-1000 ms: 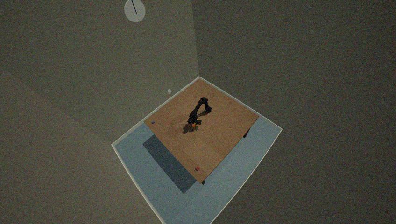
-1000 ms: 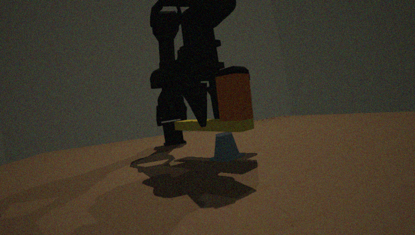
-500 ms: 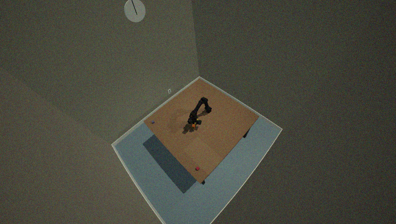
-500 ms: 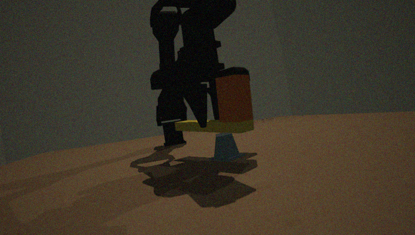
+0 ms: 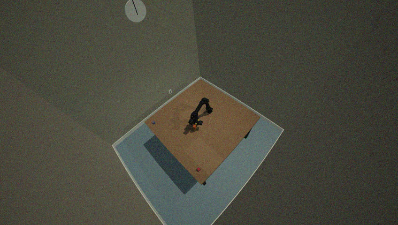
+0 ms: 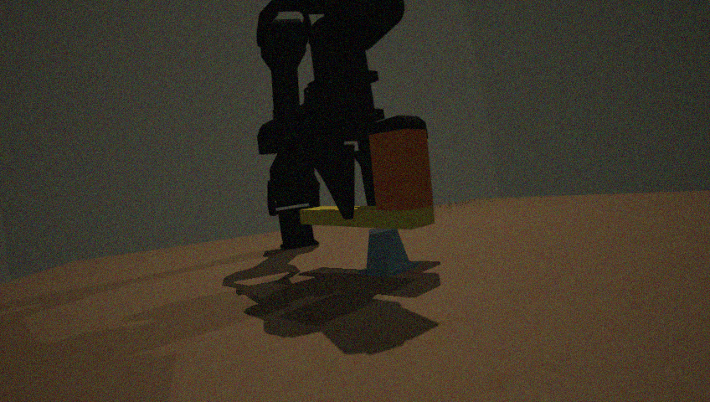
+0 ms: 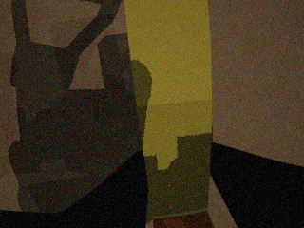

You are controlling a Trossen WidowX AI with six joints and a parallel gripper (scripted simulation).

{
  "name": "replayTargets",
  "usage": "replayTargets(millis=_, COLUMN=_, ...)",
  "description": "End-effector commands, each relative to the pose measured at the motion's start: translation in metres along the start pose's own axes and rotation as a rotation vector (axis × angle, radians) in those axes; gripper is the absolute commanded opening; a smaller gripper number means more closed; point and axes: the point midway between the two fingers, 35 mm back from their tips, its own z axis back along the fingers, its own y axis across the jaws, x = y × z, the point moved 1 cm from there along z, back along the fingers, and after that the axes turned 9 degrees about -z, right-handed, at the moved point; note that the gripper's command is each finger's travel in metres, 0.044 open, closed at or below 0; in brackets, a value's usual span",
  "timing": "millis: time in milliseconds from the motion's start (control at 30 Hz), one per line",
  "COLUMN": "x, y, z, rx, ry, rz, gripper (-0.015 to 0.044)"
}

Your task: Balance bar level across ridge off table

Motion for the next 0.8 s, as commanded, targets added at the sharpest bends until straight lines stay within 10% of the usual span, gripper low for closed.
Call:
replayTargets(millis=0, x=-0.0001, y=0.0001, z=-0.0002, rx=0.001, ry=0.002, rz=-0.005, gripper=0.0000)
replayTargets(millis=767, x=-0.0002, y=-0.0001, z=-0.0022, rx=0.001, ry=0.002, rz=-0.005, gripper=0.0000)
